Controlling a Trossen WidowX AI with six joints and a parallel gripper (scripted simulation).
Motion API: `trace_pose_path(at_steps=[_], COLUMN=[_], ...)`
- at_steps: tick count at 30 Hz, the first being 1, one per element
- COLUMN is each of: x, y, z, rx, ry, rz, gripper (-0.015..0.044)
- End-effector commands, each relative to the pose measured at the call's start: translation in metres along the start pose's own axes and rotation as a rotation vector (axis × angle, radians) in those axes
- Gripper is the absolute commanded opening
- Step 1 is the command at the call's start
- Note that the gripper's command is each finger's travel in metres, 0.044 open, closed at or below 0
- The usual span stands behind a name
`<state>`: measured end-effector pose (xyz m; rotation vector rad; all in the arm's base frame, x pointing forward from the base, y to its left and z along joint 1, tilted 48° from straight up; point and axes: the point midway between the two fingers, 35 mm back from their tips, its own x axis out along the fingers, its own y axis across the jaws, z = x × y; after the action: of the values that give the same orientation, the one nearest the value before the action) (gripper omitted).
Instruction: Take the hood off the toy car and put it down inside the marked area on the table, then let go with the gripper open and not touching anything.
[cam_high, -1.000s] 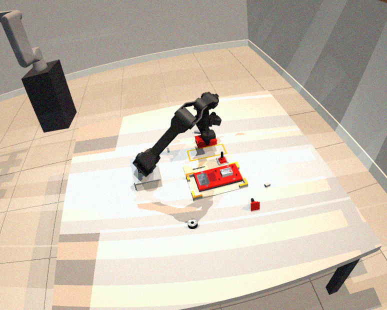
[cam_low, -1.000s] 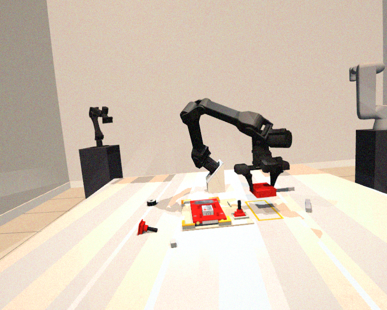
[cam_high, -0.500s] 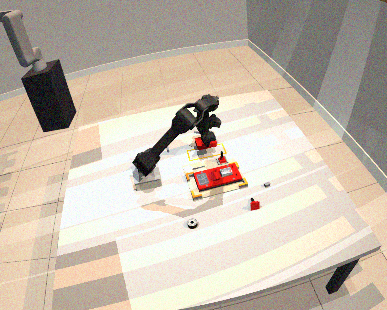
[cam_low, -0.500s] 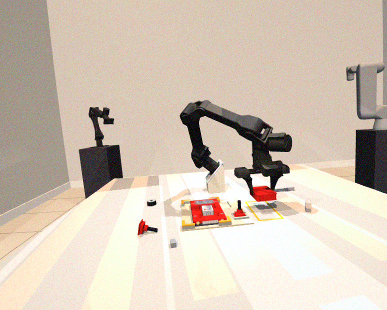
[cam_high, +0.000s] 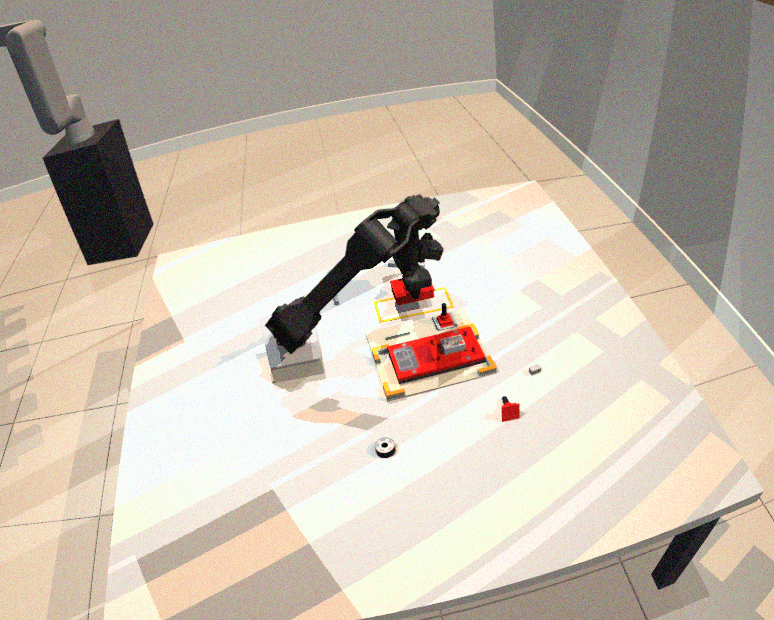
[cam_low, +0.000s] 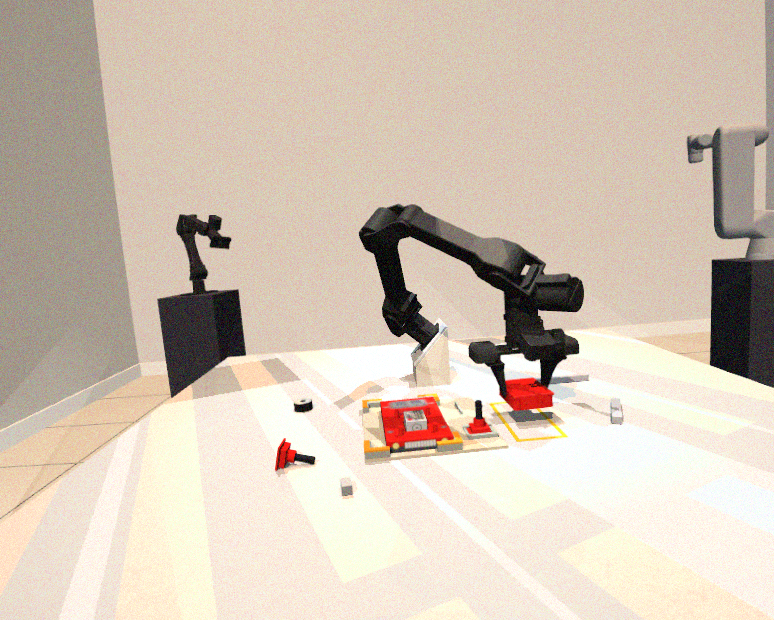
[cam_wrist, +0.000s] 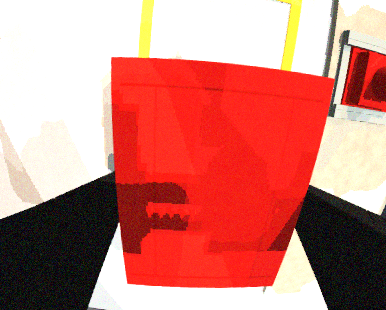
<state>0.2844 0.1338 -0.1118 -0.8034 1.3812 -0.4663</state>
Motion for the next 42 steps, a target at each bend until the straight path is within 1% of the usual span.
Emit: trace_pose_path(at_steps=[1,42], x=[0.003,0.027], y=[0.0,-0.001], z=[0.0,-0.001], rx=[-0.006,-0.005], ry=[-0.003,-0.003], rz=[-0.003,-0.005], gripper=[0.0,0.0])
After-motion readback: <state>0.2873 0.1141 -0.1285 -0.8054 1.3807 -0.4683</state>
